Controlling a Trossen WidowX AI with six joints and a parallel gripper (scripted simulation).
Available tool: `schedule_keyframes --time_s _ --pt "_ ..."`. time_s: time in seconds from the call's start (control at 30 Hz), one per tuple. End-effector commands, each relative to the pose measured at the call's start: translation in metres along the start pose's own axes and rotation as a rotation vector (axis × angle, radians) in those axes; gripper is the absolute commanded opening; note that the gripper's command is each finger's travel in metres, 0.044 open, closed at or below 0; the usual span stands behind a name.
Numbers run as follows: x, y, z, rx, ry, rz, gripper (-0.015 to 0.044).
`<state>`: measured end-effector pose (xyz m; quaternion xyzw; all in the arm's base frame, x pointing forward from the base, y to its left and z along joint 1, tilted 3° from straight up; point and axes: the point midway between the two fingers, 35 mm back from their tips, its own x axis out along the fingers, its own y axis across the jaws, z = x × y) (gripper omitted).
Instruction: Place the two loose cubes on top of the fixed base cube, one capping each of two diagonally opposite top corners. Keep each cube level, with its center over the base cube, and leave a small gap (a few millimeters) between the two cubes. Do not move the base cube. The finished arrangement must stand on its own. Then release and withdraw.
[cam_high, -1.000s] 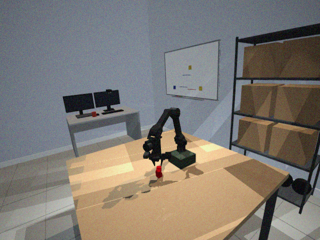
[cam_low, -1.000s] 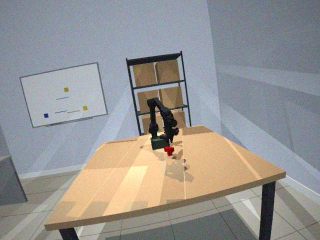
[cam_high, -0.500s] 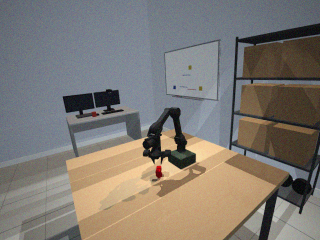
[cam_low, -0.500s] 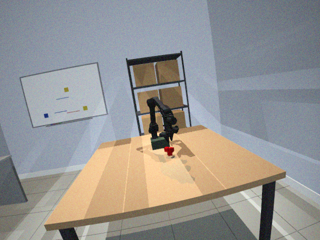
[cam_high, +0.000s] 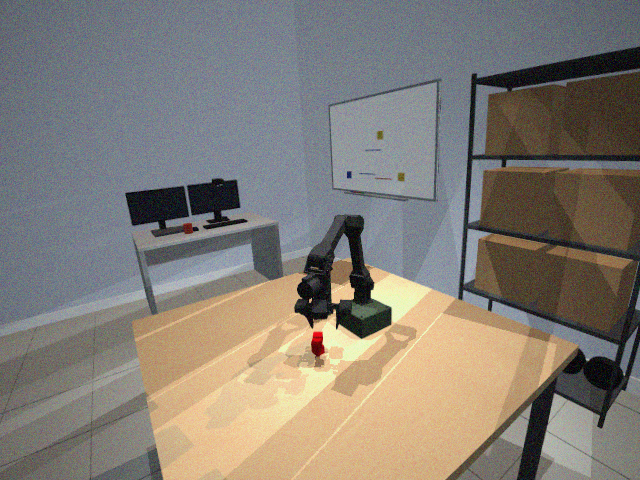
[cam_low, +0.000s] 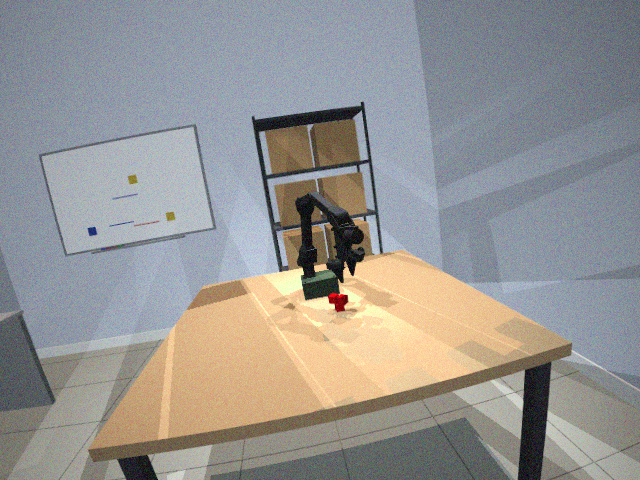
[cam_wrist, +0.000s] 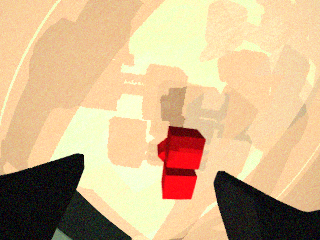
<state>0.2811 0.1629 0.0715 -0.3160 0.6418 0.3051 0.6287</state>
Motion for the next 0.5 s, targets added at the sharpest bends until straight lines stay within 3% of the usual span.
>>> schedule_keyframes --time_s 0.0,0.1,0.47 --pt "-0.001 0.059 0.013 -0.014 0.0 0.008 0.04" --pt "-0.002 0.081 0.016 -0.014 0.001 0.01 0.04" --pt "-0.002 0.081 0.016 -0.014 0.001 0.01 0.04"
